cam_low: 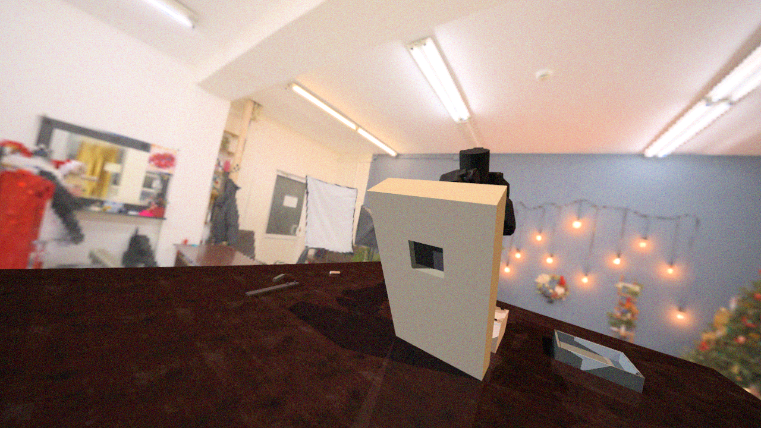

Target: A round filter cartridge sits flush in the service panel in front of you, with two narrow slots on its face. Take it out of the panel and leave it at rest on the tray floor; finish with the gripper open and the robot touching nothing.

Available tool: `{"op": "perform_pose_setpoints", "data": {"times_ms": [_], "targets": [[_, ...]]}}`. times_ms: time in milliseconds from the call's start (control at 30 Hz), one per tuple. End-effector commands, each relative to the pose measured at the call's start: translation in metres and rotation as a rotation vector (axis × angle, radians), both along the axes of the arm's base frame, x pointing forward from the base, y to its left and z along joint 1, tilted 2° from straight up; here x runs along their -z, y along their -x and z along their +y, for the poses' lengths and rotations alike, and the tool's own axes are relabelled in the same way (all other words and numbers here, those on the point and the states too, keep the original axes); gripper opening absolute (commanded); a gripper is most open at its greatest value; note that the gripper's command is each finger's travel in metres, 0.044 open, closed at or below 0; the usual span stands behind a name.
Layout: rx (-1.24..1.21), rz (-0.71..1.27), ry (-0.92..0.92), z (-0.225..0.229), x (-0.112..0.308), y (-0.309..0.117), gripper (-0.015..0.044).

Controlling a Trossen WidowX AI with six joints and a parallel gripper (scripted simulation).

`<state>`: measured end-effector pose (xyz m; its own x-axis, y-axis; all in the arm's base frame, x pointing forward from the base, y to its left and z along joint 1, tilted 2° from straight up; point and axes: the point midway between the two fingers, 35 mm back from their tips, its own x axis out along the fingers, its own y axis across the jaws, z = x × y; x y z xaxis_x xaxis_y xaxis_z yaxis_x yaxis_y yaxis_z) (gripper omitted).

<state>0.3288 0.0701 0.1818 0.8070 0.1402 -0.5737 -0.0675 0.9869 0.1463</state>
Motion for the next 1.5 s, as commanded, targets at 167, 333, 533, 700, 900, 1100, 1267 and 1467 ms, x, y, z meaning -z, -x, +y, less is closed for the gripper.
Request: {"op": "perform_pose_setpoints", "data": {"times_ms": [167, 333, 533, 700, 900, 1100, 1267, 1467], "targets": [[-0.183, -0.046, 0.255, 0.001, 0.001, -0.003, 0.0], [-0.283, -0.071, 0.396, 0.001, 0.001, -0.003, 0.0], [-0.277, -0.069, 0.387, 0.001, -0.001, -0.001, 0.0], [-0.266, -0.065, 0.371, -0.002, -0.015, 0.016, 0.0], [-0.252, -0.06, 0.351, -0.006, -0.031, 0.04, 0.0], [-0.241, -0.056, 0.336, -0.01, -0.042, 0.059, 0.0], [-0.241, -0.056, 0.336, -0.01, -0.042, 0.059, 0.0], [-0.241, -0.056, 0.336, -0.01, -0.04, 0.06, 0.0]]}}
